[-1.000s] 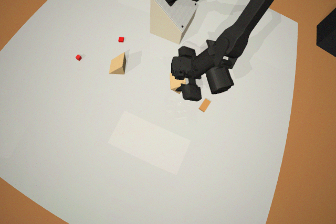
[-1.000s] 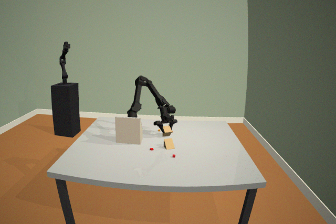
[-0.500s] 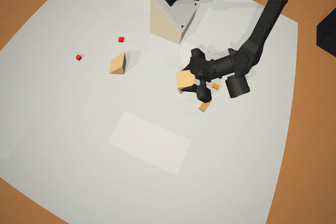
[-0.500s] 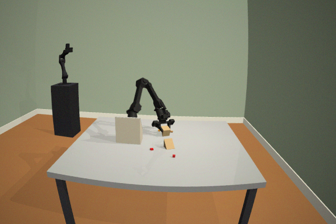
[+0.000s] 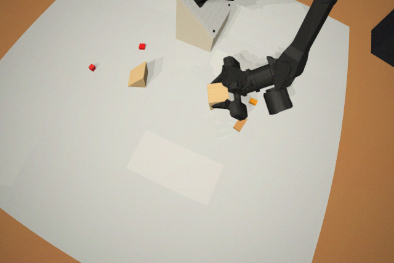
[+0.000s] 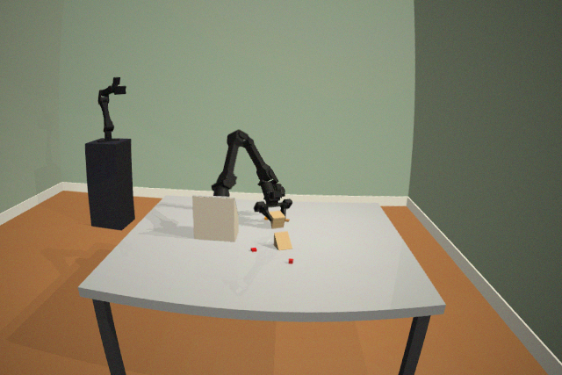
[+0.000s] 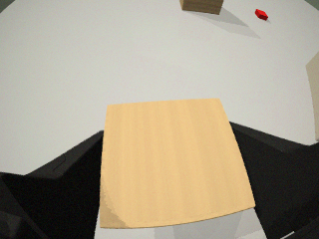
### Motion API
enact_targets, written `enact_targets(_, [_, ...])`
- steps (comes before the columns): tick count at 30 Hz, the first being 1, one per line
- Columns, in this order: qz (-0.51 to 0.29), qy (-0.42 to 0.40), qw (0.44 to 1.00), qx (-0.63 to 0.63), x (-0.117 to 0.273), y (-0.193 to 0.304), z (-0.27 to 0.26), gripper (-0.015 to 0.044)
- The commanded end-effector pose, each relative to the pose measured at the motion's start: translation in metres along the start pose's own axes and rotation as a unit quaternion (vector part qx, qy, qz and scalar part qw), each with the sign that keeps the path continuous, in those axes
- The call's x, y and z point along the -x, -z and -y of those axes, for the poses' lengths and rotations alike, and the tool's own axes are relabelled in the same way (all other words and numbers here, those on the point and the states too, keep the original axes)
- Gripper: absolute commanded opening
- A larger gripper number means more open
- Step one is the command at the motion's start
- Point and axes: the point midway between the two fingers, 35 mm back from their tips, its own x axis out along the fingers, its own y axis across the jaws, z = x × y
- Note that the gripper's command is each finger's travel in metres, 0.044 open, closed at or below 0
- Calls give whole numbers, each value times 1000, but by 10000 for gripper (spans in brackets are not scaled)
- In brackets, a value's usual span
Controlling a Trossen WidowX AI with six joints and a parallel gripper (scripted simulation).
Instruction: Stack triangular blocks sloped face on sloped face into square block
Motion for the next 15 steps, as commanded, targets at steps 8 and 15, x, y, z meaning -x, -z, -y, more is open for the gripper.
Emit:
enact_targets(8, [-2, 0, 1000, 1, 0, 0, 0, 440])
enact_targets(15, [-2, 0, 1000, 1, 15, -15, -3, 440])
